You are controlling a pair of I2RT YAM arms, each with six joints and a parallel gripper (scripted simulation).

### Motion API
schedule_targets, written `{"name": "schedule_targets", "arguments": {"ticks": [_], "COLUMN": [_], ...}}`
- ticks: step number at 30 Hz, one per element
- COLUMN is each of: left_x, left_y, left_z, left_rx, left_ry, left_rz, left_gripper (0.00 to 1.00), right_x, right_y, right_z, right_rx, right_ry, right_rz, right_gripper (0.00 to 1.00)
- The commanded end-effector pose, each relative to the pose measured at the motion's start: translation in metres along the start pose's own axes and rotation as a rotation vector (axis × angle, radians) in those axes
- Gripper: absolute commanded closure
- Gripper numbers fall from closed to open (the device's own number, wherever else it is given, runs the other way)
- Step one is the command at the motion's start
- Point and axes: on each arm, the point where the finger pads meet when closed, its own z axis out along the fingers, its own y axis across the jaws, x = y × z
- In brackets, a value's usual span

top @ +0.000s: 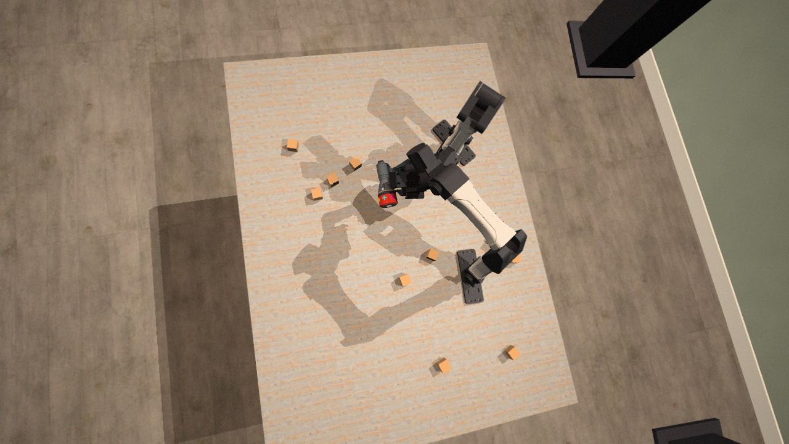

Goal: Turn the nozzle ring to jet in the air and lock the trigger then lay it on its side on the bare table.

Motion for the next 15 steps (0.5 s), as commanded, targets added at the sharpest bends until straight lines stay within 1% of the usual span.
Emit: {"name": "schedule_targets", "arguments": {"ticks": [1,3,4,6,7,8,9,13,15], "left_x": [-0.006,-0.018,-0.019,-0.015,-0.008,-0.007,-0.008,-0.012,-0.007], "left_y": [-0.002,-0.016,-0.017,-0.016,-0.011,-0.01,-0.022,-0.02,-0.021], "left_z": [0.007,-0.022,-0.024,-0.011,-0.004,-0.003,-0.003,-0.004,-0.007], "left_rx": [0.015,0.089,0.094,0.07,0.047,0.044,0.055,0.052,0.051], "left_ry": [-0.013,-0.065,-0.07,-0.051,-0.034,-0.033,-0.038,-0.043,-0.037], "left_rz": [-0.004,-0.012,-0.014,-0.006,0.001,0.002,-0.006,-0.017,-0.006], "left_gripper": [0.63,0.63,0.63,0.63,0.63,0.63,0.63,0.63,0.63], "right_x": [-0.042,-0.042,-0.042,-0.042,-0.042,-0.042,-0.042,-0.042,-0.042], "right_y": [0.003,0.003,0.003,0.003,0.003,0.003,0.003,0.003,0.003], "right_z": [0.006,0.006,0.006,0.006,0.006,0.006,0.006,0.006,0.006], "right_rx": [0.008,0.008,0.008,0.008,0.008,0.008,0.008,0.008,0.008], "right_ry": [-0.122,-0.122,-0.122,-0.122,-0.122,-0.122,-0.122,-0.122,-0.122], "right_rz": [0.133,0.133,0.133,0.133,0.133,0.133,0.133,0.133,0.133], "right_gripper": [0.64,0.64,0.64,0.64,0.64,0.64,0.64,0.64,0.64]}}
